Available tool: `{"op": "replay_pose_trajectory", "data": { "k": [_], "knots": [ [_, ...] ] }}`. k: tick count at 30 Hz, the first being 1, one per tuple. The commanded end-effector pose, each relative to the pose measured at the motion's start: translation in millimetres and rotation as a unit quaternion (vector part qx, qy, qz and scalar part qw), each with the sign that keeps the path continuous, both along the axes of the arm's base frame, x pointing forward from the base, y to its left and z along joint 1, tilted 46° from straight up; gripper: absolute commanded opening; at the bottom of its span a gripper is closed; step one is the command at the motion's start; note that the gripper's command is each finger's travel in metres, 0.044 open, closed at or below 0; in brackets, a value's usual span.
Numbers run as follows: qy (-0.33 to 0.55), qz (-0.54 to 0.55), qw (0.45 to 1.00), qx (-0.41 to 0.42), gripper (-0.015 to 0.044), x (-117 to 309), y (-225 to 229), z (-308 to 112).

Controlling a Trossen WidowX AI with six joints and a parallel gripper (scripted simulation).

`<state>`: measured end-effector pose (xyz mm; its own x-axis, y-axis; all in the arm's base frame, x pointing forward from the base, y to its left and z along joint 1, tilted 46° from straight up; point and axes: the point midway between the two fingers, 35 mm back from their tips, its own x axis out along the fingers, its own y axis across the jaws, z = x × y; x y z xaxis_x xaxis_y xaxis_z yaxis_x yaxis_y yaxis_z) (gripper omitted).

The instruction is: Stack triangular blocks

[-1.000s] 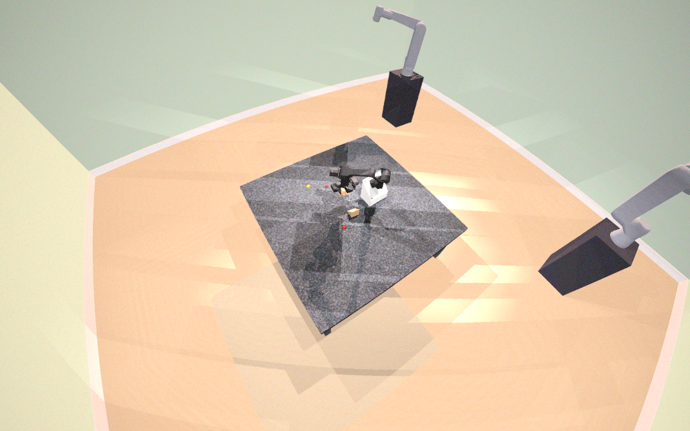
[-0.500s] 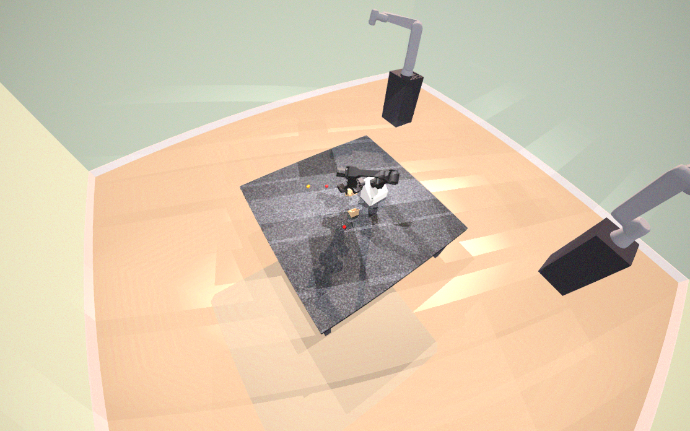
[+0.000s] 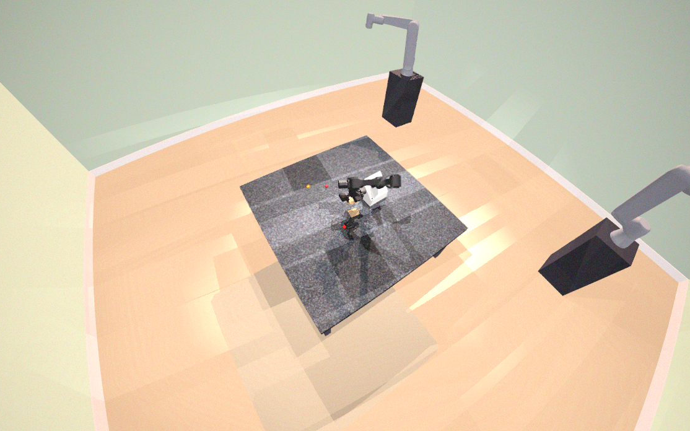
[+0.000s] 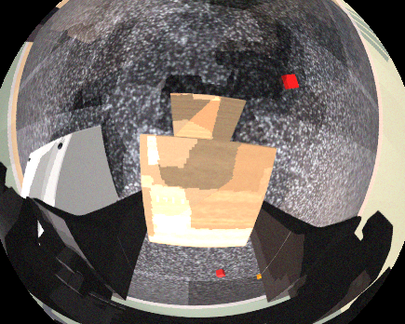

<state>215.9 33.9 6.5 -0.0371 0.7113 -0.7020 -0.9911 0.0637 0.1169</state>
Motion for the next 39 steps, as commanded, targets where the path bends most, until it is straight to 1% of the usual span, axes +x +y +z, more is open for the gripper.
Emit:
{"op": "replay_pose_trajectory", "data": {
  "k": [1, 10, 39],
  "knots": [
    [-0.005, -0.001, 1.000, 0.003, 0.0000, -0.5, 10.8, -1.5],
    [-0.005, -0.001, 1.000, 0.003, 0.0000, 0.7, 36.9, -14.0],
    [-0.005, 0.002, 1.000, 0.002, 0.0000, 2.1, 49.0, -20.3]
  ]
}}
